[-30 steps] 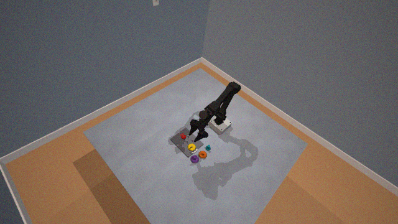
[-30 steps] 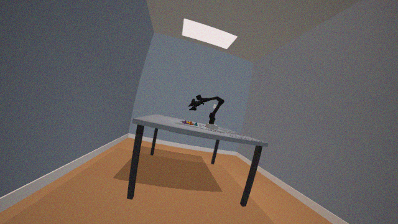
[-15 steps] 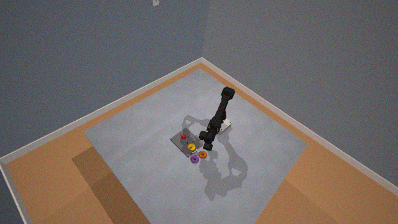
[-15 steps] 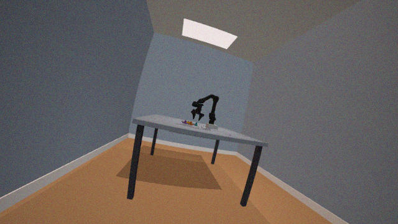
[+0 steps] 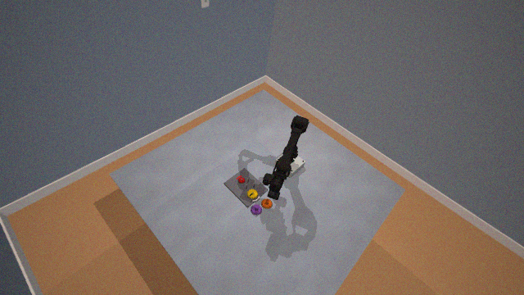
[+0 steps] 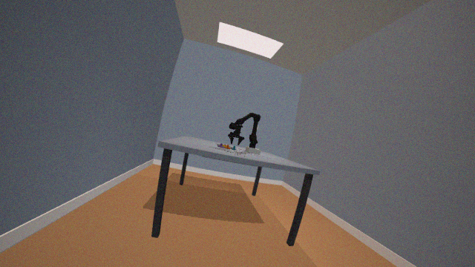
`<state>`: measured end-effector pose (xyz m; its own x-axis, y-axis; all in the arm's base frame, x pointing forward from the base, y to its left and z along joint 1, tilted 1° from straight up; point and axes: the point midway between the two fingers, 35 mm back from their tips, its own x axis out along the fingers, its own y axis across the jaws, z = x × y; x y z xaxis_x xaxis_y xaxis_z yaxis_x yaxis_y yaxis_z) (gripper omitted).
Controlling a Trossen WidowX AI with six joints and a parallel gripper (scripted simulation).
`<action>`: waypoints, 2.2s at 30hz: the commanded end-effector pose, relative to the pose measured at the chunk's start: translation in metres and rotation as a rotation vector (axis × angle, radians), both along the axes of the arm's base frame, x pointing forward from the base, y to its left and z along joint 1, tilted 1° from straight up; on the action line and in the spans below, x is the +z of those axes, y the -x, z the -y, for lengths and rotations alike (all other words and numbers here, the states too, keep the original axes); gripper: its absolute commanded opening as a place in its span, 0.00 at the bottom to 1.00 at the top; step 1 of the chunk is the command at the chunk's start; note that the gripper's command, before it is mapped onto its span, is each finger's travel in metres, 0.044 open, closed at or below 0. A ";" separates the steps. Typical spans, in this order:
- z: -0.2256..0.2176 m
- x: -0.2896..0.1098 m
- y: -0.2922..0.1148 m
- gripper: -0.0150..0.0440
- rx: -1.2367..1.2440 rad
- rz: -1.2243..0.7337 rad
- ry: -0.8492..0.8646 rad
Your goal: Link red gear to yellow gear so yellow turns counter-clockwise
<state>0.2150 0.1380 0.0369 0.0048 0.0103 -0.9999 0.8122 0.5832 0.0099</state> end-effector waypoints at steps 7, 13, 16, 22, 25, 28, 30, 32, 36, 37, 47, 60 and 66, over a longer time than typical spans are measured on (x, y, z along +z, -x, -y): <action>-0.001 -0.016 0.000 1.00 -0.003 -0.002 -0.004; -0.001 -0.025 0.000 1.00 -0.003 -0.002 -0.004; -0.001 -0.027 0.001 1.00 -0.003 -0.002 -0.004; -0.001 -0.027 0.001 0.82 -0.003 -0.002 -0.004; -0.001 -0.027 0.001 0.69 -0.003 -0.002 -0.004; -0.001 -0.027 0.001 0.56 -0.003 -0.002 -0.004; -0.001 -0.027 0.001 0.47 -0.003 -0.002 -0.004; -0.001 -0.027 0.001 0.38 -0.003 -0.002 -0.004; -0.001 -0.027 0.001 0.33 -0.003 -0.002 -0.004; -0.001 -0.027 0.001 0.32 -0.003 -0.002 -0.004; -0.001 -0.025 0.000 0.25 -0.003 -0.002 -0.003; -0.006 0.003 -0.005 0.25 -0.002 -0.002 -0.003; -0.008 0.017 -0.007 0.25 -0.002 -0.001 -0.003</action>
